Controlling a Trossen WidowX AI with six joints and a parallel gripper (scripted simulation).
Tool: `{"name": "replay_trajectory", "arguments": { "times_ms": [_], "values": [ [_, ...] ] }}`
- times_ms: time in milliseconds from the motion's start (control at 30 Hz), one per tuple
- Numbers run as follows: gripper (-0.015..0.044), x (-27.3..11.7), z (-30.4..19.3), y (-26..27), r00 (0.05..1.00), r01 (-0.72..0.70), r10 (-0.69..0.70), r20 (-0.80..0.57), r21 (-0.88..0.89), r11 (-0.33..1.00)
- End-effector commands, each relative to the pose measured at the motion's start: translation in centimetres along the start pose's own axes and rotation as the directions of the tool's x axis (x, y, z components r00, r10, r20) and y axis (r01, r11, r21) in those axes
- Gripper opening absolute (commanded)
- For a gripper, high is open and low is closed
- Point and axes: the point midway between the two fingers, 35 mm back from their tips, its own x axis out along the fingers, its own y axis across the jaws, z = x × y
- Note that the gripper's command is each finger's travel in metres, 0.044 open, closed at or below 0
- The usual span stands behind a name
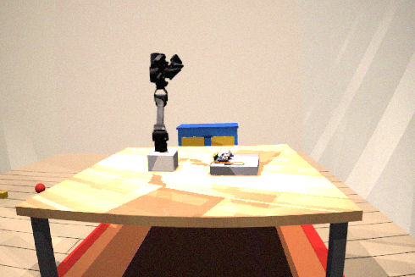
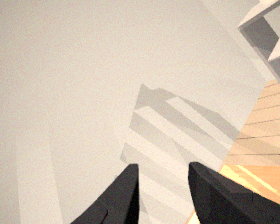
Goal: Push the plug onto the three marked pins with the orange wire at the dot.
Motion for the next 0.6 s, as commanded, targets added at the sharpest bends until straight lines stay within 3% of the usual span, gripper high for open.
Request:
{"name": "replay_trajectory", "arguments": {
  "times_ms": [0, 567],
  "values": [
    [0.0115, 0.8, -0.8, -0.1, 1.000, -0.017, 0.017, -0.014, -0.028, 0.999],
    [0.0115, 3.4, -4.7, 0.5, 0.993, -0.102, 0.092, -0.078, -0.138, 0.985]
  ]
}}
